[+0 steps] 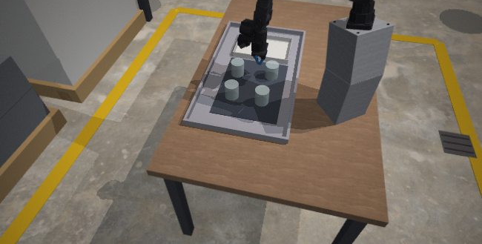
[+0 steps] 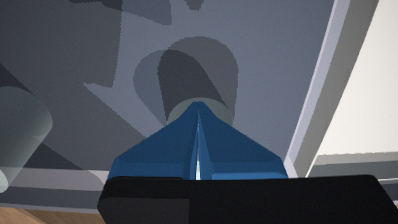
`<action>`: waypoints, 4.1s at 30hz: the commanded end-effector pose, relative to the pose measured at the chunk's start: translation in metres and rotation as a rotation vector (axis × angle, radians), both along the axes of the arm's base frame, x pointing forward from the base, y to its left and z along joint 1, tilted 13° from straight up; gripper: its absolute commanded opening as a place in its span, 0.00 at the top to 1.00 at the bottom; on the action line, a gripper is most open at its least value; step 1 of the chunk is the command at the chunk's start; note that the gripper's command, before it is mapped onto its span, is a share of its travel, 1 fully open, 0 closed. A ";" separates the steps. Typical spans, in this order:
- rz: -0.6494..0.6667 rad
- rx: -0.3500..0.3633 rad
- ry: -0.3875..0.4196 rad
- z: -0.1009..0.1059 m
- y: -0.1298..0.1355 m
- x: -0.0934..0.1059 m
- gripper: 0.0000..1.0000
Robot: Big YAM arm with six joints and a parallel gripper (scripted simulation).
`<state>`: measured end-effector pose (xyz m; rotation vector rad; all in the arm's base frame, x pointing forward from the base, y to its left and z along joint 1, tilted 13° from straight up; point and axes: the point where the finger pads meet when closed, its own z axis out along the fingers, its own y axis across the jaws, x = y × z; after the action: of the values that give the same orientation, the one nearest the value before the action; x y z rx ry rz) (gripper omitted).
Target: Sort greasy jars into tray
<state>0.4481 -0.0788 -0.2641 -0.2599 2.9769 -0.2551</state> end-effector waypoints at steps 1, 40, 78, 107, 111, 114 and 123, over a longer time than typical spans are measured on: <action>0.008 0.001 -0.009 -0.004 -0.003 0.003 1.00; 0.008 0.001 -0.009 -0.014 -0.006 -0.005 1.00; 0.008 0.001 -0.009 -0.015 -0.007 -0.009 1.00; 0.008 0.001 -0.009 -0.015 -0.008 -0.013 1.00; 0.008 0.001 -0.009 -0.016 -0.008 -0.013 1.00; 0.008 0.001 -0.009 -0.016 -0.008 -0.014 1.00; 0.008 0.001 -0.009 -0.016 -0.008 -0.014 1.00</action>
<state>0.4415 -0.0844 -0.2712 -0.2589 2.9580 -0.2593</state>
